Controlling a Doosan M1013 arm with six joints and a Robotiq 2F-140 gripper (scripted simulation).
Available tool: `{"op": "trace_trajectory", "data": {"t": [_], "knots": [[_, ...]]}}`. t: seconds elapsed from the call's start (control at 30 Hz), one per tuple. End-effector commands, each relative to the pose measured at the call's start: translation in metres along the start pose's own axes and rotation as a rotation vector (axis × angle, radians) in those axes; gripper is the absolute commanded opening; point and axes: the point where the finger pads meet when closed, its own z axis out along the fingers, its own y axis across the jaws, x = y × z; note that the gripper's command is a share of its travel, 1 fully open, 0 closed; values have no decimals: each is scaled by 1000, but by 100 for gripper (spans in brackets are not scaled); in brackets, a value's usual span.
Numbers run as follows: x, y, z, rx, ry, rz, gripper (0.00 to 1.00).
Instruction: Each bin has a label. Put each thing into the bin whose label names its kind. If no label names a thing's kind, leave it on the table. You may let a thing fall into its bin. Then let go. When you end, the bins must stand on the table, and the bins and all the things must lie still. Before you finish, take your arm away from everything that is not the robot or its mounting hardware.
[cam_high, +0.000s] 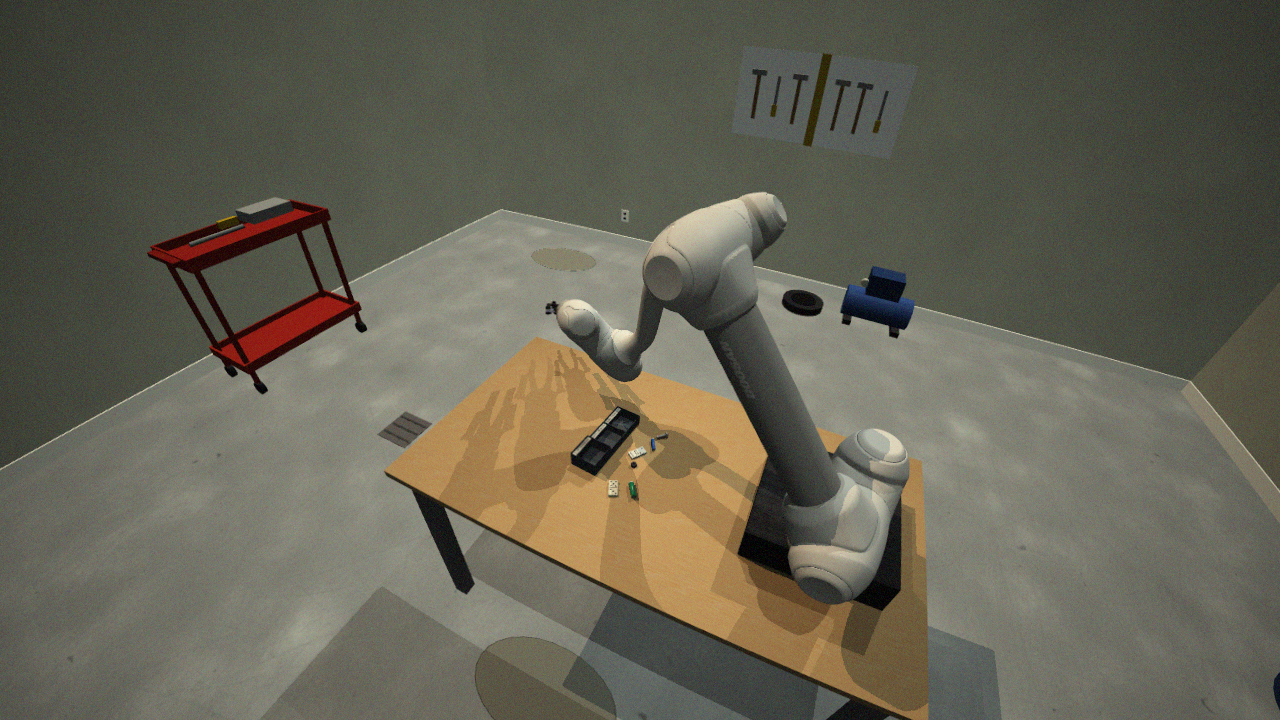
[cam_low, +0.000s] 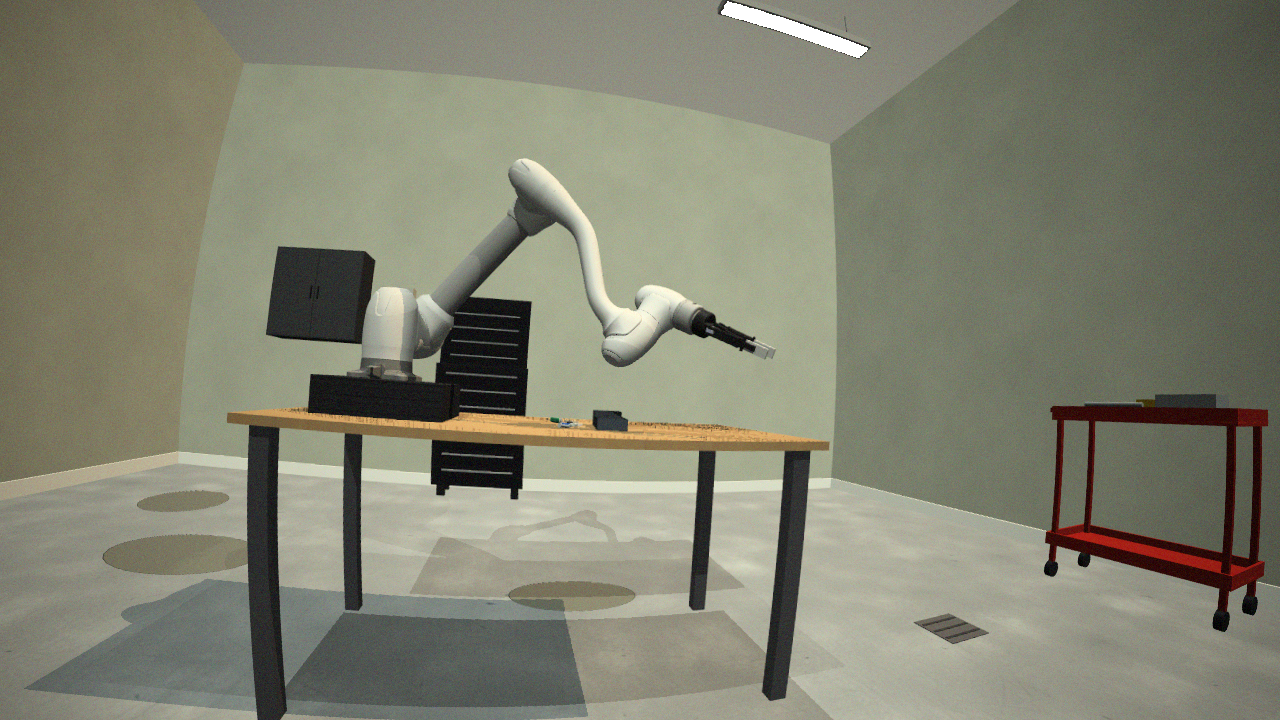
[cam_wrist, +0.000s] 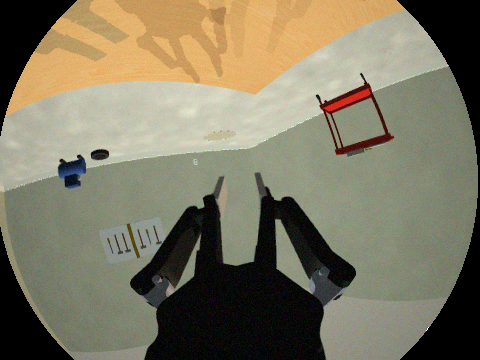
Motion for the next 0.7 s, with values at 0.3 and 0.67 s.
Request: {"op": "trace_trajectory", "data": {"t": [0.3, 0.67], "knots": [[13, -30, -29, 93, 39, 216, 5], [21, -57, -63, 181, 79, 413, 5]]}}
